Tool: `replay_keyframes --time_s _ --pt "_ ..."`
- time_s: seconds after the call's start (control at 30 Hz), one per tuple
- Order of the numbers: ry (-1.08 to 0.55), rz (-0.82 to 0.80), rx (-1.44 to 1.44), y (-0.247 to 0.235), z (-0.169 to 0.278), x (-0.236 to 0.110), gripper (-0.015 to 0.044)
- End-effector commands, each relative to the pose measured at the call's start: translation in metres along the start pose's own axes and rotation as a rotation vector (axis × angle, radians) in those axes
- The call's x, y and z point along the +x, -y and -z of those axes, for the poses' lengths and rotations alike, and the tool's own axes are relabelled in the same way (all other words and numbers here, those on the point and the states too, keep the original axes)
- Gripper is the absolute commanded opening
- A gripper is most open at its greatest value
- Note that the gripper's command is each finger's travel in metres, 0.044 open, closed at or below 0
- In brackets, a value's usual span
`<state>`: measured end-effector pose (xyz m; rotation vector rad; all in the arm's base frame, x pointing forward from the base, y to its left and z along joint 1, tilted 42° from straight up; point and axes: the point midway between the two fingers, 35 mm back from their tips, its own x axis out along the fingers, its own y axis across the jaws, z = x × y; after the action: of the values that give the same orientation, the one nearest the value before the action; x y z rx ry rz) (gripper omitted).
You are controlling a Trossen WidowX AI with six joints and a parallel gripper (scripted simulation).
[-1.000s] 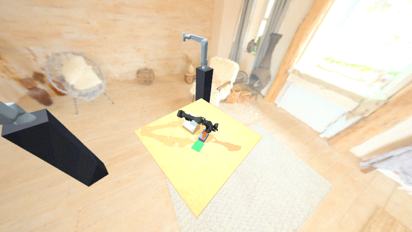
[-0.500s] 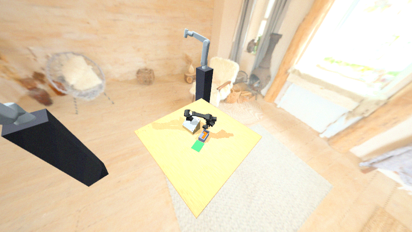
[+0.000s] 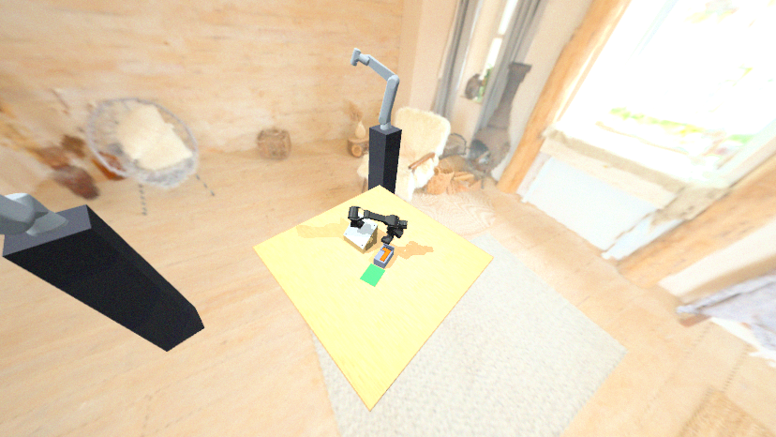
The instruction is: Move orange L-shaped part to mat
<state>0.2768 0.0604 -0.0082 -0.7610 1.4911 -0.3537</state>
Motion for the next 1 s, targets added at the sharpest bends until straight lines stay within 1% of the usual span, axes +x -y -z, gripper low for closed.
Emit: replay_keyframes --time_s 0.0,0.07,0.1,0.43,0.97 --pt "-0.015 0.01 -0.009 0.002 0.003 0.041 0.018" --pt "-0.016 0.013 -0.009 0.003 0.006 0.061 0.018" --pt "-0.016 0.014 -0.009 0.004 0.006 0.063 0.018" --pt "-0.016 0.014 -0.009 0.004 0.006 0.066 0.018" --pt "-0.016 0.015 -0.009 0.004 0.006 0.092 0.018"
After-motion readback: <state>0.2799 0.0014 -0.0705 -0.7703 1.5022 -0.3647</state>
